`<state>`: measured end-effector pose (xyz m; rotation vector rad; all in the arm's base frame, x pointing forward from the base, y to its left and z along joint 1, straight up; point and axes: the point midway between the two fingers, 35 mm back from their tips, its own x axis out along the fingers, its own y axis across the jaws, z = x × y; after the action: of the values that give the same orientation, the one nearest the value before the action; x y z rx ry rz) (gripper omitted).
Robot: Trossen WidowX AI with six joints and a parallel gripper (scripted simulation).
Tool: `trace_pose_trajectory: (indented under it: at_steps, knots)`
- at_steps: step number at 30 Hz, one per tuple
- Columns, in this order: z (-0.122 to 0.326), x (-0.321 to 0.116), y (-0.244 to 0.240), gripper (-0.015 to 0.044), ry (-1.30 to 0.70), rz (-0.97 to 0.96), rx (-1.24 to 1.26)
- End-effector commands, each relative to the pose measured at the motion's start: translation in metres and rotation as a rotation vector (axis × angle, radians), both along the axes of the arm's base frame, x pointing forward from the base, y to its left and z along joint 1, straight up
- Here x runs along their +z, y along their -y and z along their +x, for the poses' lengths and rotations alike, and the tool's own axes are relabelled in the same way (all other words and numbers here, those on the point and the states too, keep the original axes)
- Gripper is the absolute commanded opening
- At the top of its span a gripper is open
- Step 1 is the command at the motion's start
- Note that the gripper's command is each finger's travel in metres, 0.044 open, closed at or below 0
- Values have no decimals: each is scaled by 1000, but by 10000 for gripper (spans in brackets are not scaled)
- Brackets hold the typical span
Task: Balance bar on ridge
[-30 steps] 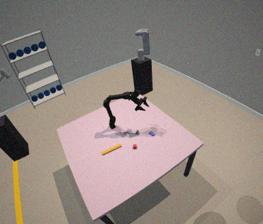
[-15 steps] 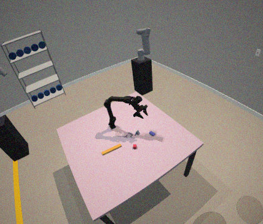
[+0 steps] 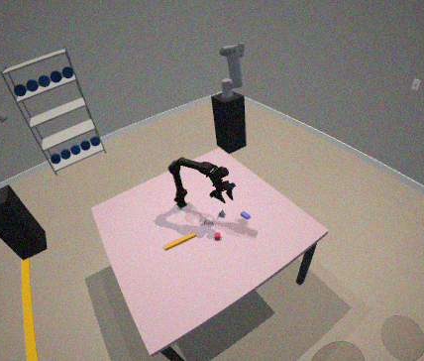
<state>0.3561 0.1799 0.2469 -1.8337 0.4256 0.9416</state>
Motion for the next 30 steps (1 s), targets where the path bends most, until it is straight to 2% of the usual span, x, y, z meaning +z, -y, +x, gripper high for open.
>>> trace_pose_trajectory:
  at_steps: [1,30]
  knots:
    - [7,-11,17,315,-40,-23,-26]
    - [20,-71,168,315,-329,-83,-280]
